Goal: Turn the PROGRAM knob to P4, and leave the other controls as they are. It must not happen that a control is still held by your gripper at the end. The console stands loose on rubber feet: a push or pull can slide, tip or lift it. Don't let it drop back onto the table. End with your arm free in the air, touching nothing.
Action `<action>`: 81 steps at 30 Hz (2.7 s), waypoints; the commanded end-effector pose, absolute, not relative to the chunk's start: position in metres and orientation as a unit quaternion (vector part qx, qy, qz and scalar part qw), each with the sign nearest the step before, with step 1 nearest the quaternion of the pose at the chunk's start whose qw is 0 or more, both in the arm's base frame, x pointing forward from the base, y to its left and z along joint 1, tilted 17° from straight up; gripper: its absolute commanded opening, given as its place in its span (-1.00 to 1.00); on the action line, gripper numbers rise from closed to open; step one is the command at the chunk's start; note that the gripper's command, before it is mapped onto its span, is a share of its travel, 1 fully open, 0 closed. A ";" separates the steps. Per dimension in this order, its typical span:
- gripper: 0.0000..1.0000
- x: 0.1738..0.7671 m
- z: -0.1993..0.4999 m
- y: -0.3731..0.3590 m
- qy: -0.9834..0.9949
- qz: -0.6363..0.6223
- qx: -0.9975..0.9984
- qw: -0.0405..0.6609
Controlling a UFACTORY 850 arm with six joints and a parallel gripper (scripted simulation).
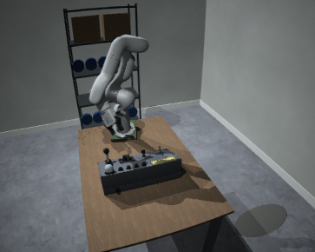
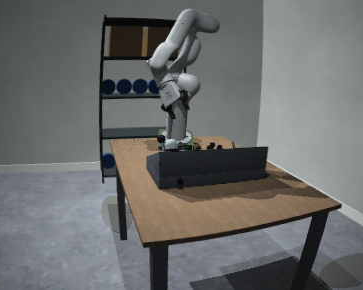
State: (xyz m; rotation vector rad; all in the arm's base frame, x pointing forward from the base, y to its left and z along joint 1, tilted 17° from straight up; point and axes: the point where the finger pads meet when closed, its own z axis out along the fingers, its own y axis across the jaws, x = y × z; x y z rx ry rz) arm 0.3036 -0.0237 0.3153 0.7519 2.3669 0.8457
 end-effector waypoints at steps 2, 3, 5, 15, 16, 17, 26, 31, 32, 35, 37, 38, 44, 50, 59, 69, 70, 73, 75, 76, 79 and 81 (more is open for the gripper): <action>1.00 0.311 0.311 -0.015 0.921 0.208 0.166 0.285; 1.00 0.311 0.311 -0.015 0.921 0.208 0.166 0.285; 1.00 0.314 0.310 -0.012 0.932 0.173 0.121 0.294; 1.00 0.323 0.304 -0.001 0.948 0.066 -0.009 0.311; 1.00 0.323 0.304 -0.001 0.948 0.066 -0.009 0.311; 1.00 0.323 0.304 -0.001 0.948 0.066 -0.009 0.311; 1.00 0.326 0.301 0.002 0.948 0.032 -0.049 0.313; 1.00 0.326 0.301 0.002 0.948 0.025 -0.057 0.313; 1.00 0.326 0.301 0.003 0.947 0.019 -0.065 0.313; 1.00 0.327 0.301 0.003 0.947 0.013 -0.071 0.314; 1.00 0.328 0.301 0.004 0.945 0.005 -0.081 0.315; 1.00 0.328 0.301 0.004 0.945 0.005 -0.081 0.315; 1.00 0.329 0.301 0.005 0.943 -0.003 -0.093 0.318; 1.00 0.329 0.301 0.005 0.943 -0.004 -0.094 0.318; 1.00 0.329 0.301 0.005 0.943 -0.004 -0.094 0.318; 0.52 0.329 0.301 0.005 0.943 -0.004 -0.094 0.318; 0.52 0.329 0.301 0.005 0.943 -0.004 -0.094 0.318; 0.52 0.329 0.301 0.005 0.943 -0.004 -0.094 0.318; 0.52 0.329 0.301 0.005 0.943 -0.004 -0.094 0.318; 0.52 0.329 0.301 0.005 0.943 -0.004 -0.094 0.318; 0.52 0.329 0.301 0.005 0.943 -0.004 -0.094 0.318; 0.52 0.329 0.301 0.005 0.943 -0.004 -0.094 0.318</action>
